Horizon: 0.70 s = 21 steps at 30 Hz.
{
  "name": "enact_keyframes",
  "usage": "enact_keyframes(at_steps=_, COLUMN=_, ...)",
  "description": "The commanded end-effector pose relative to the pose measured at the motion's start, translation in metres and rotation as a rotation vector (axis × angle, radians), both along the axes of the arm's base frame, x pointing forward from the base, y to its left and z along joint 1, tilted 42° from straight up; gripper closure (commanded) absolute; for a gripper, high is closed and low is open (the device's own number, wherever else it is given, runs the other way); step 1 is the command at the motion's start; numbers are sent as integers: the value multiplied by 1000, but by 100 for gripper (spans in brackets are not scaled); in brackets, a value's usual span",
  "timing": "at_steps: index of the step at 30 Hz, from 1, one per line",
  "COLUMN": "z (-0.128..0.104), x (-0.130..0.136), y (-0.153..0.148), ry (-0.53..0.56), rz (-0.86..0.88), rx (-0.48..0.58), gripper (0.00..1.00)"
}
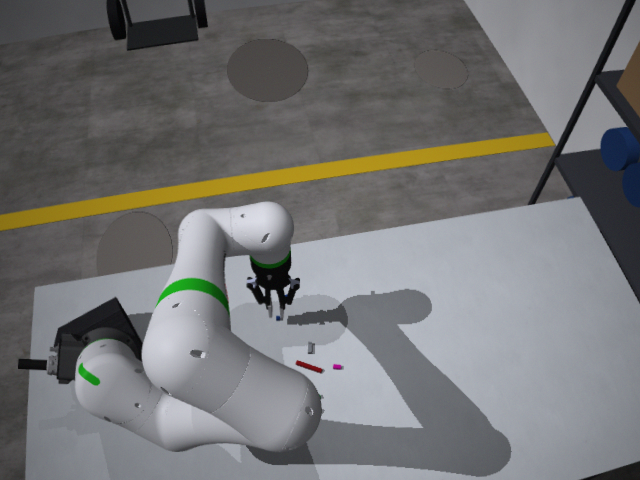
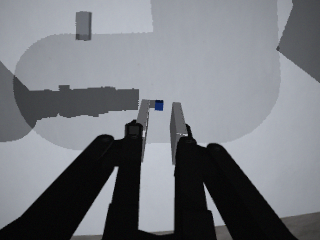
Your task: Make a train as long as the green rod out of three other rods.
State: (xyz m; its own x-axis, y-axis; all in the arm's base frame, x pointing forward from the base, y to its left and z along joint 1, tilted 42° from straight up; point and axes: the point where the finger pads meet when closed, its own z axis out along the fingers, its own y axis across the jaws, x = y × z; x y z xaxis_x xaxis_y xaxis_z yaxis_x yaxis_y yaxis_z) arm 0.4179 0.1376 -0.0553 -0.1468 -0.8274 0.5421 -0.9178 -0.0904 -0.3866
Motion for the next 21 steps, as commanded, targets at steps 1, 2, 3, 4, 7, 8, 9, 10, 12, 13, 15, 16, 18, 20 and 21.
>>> enact_keyframes(at_steps=1, z=-3, x=2, y=-2, ry=0, rz=0, rx=0, gripper=85)
enact_keyframes(at_steps=2, z=-3, x=2, y=-2, ry=0, rz=0, rx=0, gripper=85)
enact_keyframes(at_steps=3, z=-3, x=2, y=-2, ry=0, rz=0, rx=0, gripper=85)
enact_keyframes(at_steps=4, z=-4, x=2, y=-3, ry=0, rz=0, rx=0, gripper=85)
enact_keyframes(at_steps=7, z=-7, x=4, y=-6, ry=0, rz=0, rx=0, gripper=85)
enact_keyframes(at_steps=8, z=-9, x=5, y=-6, ry=0, rz=0, rx=0, gripper=85)
enact_keyframes(at_steps=9, z=-10, x=5, y=-7, ry=0, rz=0, rx=0, gripper=85)
enact_keyframes(at_steps=10, z=-11, x=6, y=-8, ry=0, rz=0, rx=0, gripper=85)
enact_keyframes(at_steps=12, z=-13, x=7, y=-10, ry=0, rz=0, rx=0, gripper=85)
enact_keyframes(at_steps=13, z=-14, x=8, y=-11, ry=0, rz=0, rx=0, gripper=85)
enact_keyframes(at_steps=15, z=-17, x=9, y=-13, ry=0, rz=0, rx=0, gripper=85)
enact_keyframes(at_steps=16, z=-18, x=9, y=-13, ry=0, rz=0, rx=0, gripper=85)
enact_keyframes(at_steps=18, z=-20, x=10, y=-15, ry=0, rz=0, rx=0, gripper=85)
enact_keyframes(at_steps=20, z=-20, x=10, y=-15, ry=0, rz=0, rx=0, gripper=85)
enact_keyframes(at_steps=21, z=-21, x=11, y=-16, ry=0, rz=0, rx=0, gripper=85)
